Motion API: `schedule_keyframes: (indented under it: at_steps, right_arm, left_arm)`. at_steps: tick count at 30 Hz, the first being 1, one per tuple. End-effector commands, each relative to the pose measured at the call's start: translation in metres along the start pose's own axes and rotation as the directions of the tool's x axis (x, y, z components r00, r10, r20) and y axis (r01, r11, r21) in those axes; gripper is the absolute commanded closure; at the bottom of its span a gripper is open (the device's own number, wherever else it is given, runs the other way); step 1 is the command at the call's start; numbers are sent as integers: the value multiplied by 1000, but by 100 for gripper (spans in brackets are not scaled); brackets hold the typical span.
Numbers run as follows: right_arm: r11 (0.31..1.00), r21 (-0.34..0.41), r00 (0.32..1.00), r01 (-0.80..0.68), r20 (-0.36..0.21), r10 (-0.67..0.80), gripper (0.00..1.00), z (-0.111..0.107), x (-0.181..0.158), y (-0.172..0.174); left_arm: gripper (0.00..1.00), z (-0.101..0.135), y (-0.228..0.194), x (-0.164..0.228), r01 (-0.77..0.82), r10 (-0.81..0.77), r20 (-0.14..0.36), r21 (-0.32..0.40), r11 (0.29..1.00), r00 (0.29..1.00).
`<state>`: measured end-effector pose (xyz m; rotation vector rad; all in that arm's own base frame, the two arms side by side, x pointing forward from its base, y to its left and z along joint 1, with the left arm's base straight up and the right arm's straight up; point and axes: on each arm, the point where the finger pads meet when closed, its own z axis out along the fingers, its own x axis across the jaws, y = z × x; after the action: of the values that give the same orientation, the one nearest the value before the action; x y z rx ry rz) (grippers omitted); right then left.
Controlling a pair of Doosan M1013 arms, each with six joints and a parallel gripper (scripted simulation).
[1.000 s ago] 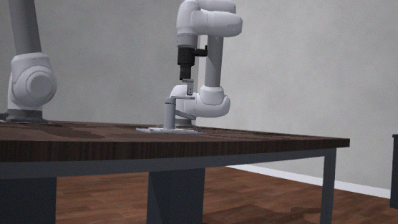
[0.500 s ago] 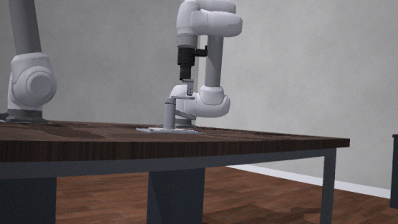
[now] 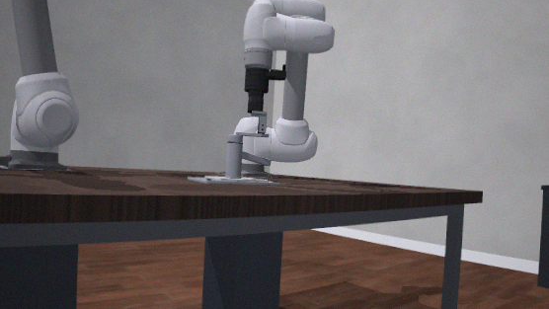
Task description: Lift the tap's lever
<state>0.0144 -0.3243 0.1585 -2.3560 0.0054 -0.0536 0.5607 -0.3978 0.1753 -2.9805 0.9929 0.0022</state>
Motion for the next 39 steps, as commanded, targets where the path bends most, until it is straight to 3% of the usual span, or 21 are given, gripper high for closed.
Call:
schedule_keyframes:
  at_steps: [1,39]
  right_arm:
    - [1000,-1,1000,0,0,0,0,0,0,0]
    - [1000,-1,1000,0,0,0,0,0,0,0]
  left_arm:
    - [0,2,0,0,0,0,-1,0,1000,1000]
    - [0,23,0,0,0,0,-1,0,1000,1000]
